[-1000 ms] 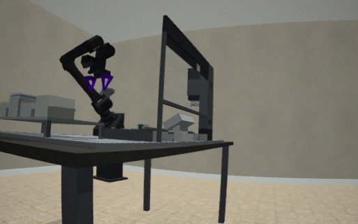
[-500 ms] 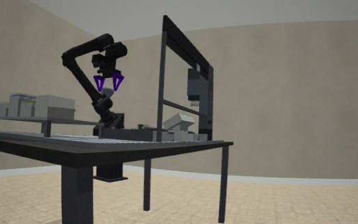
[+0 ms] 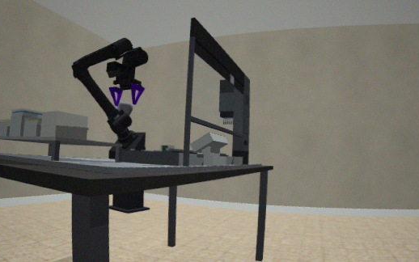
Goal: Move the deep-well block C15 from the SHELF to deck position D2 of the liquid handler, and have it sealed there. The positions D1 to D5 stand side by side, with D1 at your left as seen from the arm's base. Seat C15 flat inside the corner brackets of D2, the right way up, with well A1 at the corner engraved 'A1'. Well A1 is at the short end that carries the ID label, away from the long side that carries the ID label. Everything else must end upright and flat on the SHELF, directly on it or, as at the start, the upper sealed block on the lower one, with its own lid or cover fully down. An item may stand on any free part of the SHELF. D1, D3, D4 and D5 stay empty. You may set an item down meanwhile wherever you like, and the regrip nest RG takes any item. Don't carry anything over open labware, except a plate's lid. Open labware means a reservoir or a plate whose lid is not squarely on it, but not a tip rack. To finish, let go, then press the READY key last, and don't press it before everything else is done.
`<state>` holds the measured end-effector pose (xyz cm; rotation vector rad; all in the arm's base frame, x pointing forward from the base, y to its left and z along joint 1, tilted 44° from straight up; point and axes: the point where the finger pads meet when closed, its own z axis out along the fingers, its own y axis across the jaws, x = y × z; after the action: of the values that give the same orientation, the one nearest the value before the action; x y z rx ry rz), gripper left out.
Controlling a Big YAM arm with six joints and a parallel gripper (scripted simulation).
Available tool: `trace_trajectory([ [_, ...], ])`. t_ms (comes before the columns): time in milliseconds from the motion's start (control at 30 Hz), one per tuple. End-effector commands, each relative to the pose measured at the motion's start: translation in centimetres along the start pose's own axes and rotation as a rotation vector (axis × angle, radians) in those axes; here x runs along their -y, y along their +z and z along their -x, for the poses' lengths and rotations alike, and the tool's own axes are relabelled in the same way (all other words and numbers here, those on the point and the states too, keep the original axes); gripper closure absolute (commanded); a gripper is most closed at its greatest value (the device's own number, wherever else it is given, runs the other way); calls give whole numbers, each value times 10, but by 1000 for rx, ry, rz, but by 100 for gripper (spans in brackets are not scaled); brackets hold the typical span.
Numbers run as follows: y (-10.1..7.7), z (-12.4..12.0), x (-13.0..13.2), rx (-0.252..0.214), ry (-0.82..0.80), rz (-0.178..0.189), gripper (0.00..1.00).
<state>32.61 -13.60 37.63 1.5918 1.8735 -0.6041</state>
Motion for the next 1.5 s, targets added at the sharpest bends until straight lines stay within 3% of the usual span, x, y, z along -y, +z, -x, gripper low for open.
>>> trace_trajectory([
  [0, -10, 29, -9, 16, 40, 33, 0],
  [100, -10, 34, -9, 17, 40, 33, 0],
  [600, -12, 110, -8, 25, 37, 30, 0],
  [667, -12, 110, -8, 25, 37, 30, 0],
  [1467, -13, 218, -4, 25, 24, 17, 0],
])
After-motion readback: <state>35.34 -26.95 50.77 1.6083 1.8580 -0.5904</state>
